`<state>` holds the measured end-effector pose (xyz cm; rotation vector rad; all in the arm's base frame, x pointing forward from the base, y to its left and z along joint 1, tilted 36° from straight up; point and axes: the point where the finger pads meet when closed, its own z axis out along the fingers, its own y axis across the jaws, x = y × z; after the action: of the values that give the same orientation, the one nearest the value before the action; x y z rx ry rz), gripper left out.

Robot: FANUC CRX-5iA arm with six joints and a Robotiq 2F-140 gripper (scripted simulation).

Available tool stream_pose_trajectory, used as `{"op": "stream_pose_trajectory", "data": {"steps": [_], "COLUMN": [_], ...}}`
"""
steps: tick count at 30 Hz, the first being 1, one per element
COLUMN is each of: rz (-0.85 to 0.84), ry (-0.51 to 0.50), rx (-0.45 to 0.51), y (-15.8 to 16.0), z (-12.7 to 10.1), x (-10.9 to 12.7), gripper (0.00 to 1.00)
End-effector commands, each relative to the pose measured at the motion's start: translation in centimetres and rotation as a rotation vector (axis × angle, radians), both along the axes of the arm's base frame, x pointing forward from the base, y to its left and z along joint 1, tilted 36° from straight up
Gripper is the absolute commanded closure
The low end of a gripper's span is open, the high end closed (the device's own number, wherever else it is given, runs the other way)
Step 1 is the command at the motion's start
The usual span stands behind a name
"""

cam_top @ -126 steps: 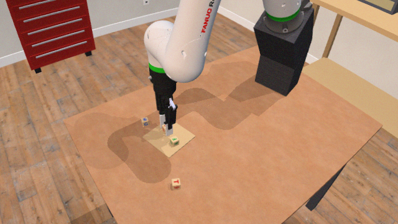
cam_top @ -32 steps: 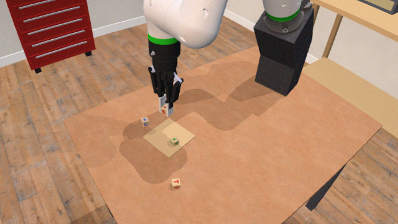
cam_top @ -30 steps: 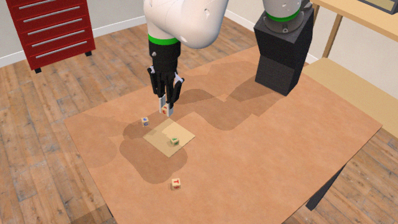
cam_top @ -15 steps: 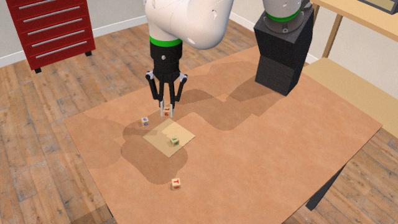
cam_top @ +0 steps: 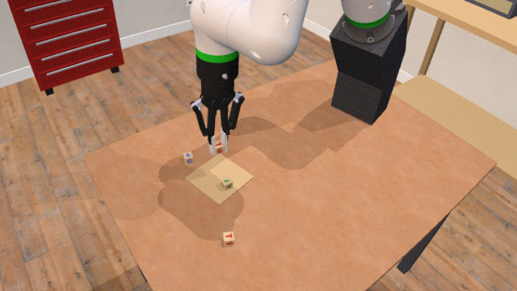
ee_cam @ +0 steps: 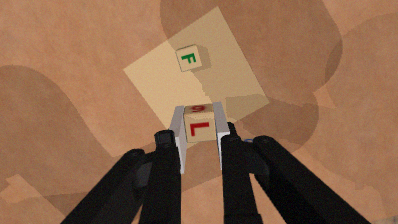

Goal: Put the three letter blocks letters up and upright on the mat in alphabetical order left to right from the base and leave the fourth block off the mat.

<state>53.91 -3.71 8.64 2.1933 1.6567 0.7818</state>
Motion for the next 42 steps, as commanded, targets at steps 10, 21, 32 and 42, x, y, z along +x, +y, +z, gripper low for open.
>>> {"op": "stream_pose_trajectory", "data": {"steps": [10, 21, 32, 42], "rz": [0.161, 0.161, 0.161, 0.161], "ry": [-0.015, -0.015, -0.015, -0.015], "rx": [-0.084, -0.084, -0.084, -0.084], "y": [0.3, 0.3, 0.6, 1.1], "z": [0.1, 0.0, -2.2, -5.4], "x": [0.1, 0.2, 1.7, 3.9], "gripper": [0.87, 0.87, 0.87, 0.87]}}
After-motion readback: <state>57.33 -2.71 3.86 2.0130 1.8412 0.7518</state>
